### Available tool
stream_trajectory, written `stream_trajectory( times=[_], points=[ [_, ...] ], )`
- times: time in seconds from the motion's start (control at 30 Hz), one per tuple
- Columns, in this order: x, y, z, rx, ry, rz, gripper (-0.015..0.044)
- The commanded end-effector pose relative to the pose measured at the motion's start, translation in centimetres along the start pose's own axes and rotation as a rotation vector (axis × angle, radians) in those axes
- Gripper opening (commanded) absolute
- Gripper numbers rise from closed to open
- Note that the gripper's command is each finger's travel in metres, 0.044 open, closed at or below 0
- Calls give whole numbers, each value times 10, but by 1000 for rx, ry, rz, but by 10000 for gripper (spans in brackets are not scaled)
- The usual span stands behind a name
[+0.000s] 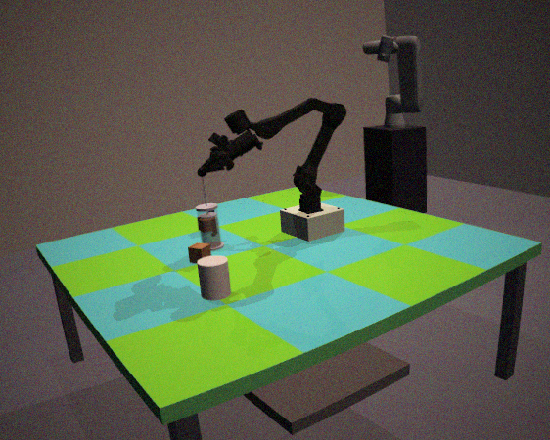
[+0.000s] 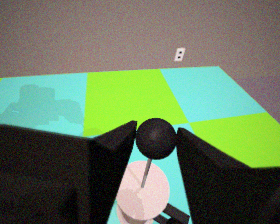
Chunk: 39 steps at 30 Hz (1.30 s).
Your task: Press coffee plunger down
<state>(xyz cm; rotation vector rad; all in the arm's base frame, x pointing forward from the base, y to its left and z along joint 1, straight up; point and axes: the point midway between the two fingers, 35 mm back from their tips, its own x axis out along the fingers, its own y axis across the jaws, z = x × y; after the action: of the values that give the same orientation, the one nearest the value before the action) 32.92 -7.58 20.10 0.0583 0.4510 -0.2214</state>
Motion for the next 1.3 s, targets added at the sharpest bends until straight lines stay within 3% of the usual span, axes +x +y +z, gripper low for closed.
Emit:
stream_trajectory(
  times=[0.0, 1.27],
  points=[
    [9, 0, -20, -5, 45, -1, 122],
    [48, 0, -69, -5, 45, -2, 122]
  ],
)
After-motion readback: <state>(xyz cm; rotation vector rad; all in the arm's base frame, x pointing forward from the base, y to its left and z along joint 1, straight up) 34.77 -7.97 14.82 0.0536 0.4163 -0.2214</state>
